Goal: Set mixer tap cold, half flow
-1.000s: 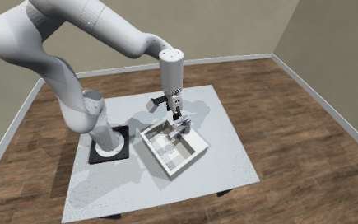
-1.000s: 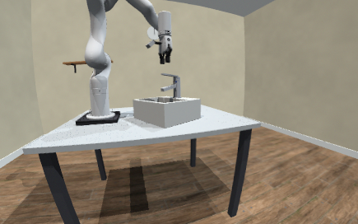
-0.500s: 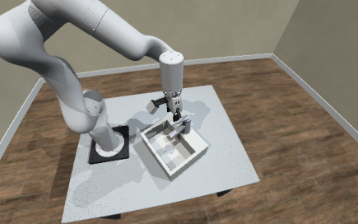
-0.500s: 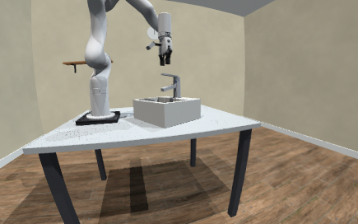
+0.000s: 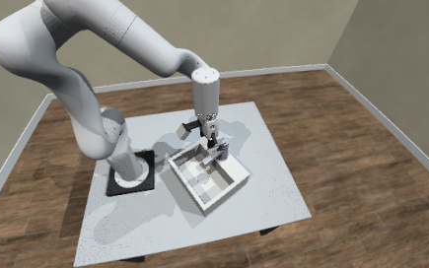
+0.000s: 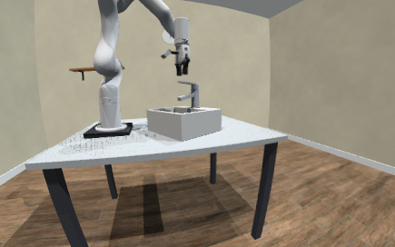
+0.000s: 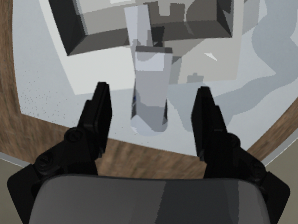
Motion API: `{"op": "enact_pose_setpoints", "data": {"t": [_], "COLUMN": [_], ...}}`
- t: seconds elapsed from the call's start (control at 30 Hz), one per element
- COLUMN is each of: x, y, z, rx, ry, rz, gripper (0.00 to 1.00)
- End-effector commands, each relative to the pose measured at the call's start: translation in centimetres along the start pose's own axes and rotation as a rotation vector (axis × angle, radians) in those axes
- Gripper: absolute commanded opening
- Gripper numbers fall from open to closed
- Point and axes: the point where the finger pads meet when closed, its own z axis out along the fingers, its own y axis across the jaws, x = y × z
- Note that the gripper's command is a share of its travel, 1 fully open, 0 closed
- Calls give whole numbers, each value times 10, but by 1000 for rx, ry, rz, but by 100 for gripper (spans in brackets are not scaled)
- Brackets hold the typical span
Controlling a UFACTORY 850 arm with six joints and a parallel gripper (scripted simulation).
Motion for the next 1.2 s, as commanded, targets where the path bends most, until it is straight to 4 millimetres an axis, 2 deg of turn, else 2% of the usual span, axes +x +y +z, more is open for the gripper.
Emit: {"op": "enact_pose_setpoints", "data": {"t": [0.0, 0.47, 1.17], "x": [-1, -1, -1], "y": [0, 0, 0], "z": [4, 19, 21], "rx": [1, 1, 1], "ry": [-2, -2, -2], "rz": [0, 0, 0], "gripper": [68, 68, 68]}}
